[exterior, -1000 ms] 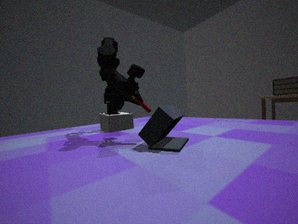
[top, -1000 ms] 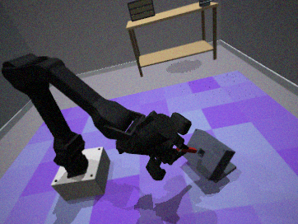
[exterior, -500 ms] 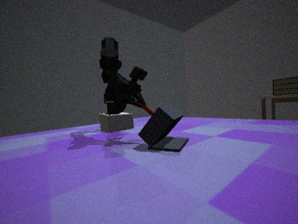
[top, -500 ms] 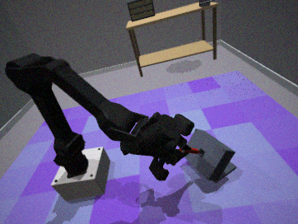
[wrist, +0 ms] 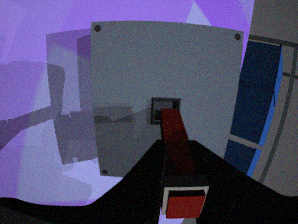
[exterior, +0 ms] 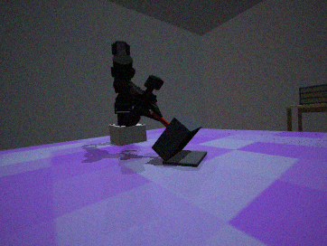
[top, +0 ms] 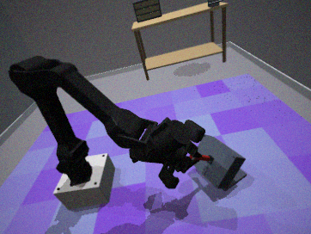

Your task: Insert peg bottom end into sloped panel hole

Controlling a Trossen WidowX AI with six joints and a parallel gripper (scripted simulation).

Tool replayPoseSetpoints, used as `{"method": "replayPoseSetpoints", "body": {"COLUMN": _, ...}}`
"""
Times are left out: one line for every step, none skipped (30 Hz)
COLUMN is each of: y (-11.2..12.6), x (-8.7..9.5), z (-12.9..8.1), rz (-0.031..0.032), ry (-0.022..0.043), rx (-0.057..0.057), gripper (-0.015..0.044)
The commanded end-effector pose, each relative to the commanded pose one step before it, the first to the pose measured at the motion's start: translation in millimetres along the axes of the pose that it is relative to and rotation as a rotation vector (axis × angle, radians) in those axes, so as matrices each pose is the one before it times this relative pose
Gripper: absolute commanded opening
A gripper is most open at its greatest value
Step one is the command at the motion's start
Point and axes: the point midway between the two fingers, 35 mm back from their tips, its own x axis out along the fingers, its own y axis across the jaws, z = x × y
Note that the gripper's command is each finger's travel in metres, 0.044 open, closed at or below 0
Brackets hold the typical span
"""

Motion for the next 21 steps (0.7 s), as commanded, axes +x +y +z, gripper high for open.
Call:
{"method": "replayPoseSetpoints", "body": {"y": 0.51, "x": -0.34, "z": 0.44, "rz": 0.00180, "ry": -0.00187, "rx": 0.0008, "gripper": 0.0000}}
{"method": "replayPoseSetpoints", "body": {"y": 0.00, "x": 0.00, "z": 0.00, "rz": 0.00000, "ry": 0.00000, "rx": 0.0000, "gripper": 0.0000}}
{"method": "replayPoseSetpoints", "body": {"y": 0.00, "x": 0.00, "z": 0.00, "rz": 0.00000, "ry": 0.00000, "rx": 0.0000, "gripper": 0.0000}}
{"method": "replayPoseSetpoints", "body": {"y": 0.00, "x": 0.00, "z": 0.00, "rz": 0.00000, "ry": 0.00000, "rx": 0.0000, "gripper": 0.0000}}
{"method": "replayPoseSetpoints", "body": {"y": 0.00, "x": 0.00, "z": 0.00, "rz": 0.00000, "ry": 0.00000, "rx": 0.0000, "gripper": 0.0000}}
{"method": "replayPoseSetpoints", "body": {"y": 0.00, "x": 0.00, "z": 0.00, "rz": 0.00000, "ry": 0.00000, "rx": 0.0000, "gripper": 0.0000}}
{"method": "replayPoseSetpoints", "body": {"y": 0.00, "x": 0.00, "z": 0.00, "rz": 0.00000, "ry": 0.00000, "rx": 0.0000, "gripper": 0.0000}}
{"method": "replayPoseSetpoints", "body": {"y": 0.00, "x": 0.00, "z": 0.00, "rz": 0.00000, "ry": 0.00000, "rx": 0.0000, "gripper": 0.0000}}
{"method": "replayPoseSetpoints", "body": {"y": 0.07, "x": 0.21, "z": -0.02, "rz": 0.00000, "ry": 0.00000, "rx": 0.0000, "gripper": 0.0000}}
{"method": "replayPoseSetpoints", "body": {"y": 0.18, "x": 0.52, "z": -0.06, "rz": -0.00001, "ry": -0.00001, "rx": 0.0000, "gripper": 0.0000}}
{"method": "replayPoseSetpoints", "body": {"y": 0.15, "x": 0.48, "z": -0.05, "rz": -0.00002, "ry": 0.00000, "rx": 0.0000, "gripper": 0.0000}}
{"method": "replayPoseSetpoints", "body": {"y": 0.12, "x": 0.38, "z": -0.04, "rz": -0.00001, "ry": 0.00000, "rx": 0.0000, "gripper": 0.0000}}
{"method": "replayPoseSetpoints", "body": {"y": 0.11, "x": 0.42, "z": -0.05, "rz": -0.00002, "ry": 0.00000, "rx": 0.0000, "gripper": 0.0000}}
{"method": "replayPoseSetpoints", "body": {"y": 0.13, "x": 0.47, "z": -0.06, "rz": -0.00002, "ry": 0.00000, "rx": 0.0000, "gripper": 0.0000}}
{"method": "replayPoseSetpoints", "body": {"y": 0.08, "x": 0.54, "z": -0.09, "rz": -0.00003, "ry": 0.00000, "rx": 0.0000, "gripper": 0.0000}}
{"method": "replayPoseSetpoints", "body": {"y": 0.07, "x": 0.50, "z": -0.08, "rz": -0.00002, "ry": 0.00000, "rx": 0.0000, "gripper": 0.0000}}
{"method": "replayPoseSetpoints", "body": {"y": 0.08, "x": 0.55, "z": -0.08, "rz": -0.00003, "ry": 0.00000, "rx": 0.0000, "gripper": 0.0000}}
{"method": "replayPoseSetpoints", "body": {"y": 0.07, "x": 0.51, "z": -0.08, "rz": -0.00002, "ry": 0.00000, "rx": 0.0000, "gripper": 0.0000}}
{"method": "replayPoseSetpoints", "body": {"y": 0.09, "x": 0.54, "z": -0.09, "rz": -0.00002, "ry": 0.00000, "rx": 0.0000, "gripper": 0.0000}}
{"method": "replayPoseSetpoints", "body": {"y": 0.08, "x": 0.49, "z": -0.08, "rz": -0.00002, "ry": 0.00000, "rx": 0.0000, "gripper": 0.0000}}
{"method": "replayPoseSetpoints", "body": {"y": 0.07, "x": 0.52, "z": -0.10, "rz": -0.00002, "ry": 0.00000, "rx": 0.0000, "gripper": 0.0000}}
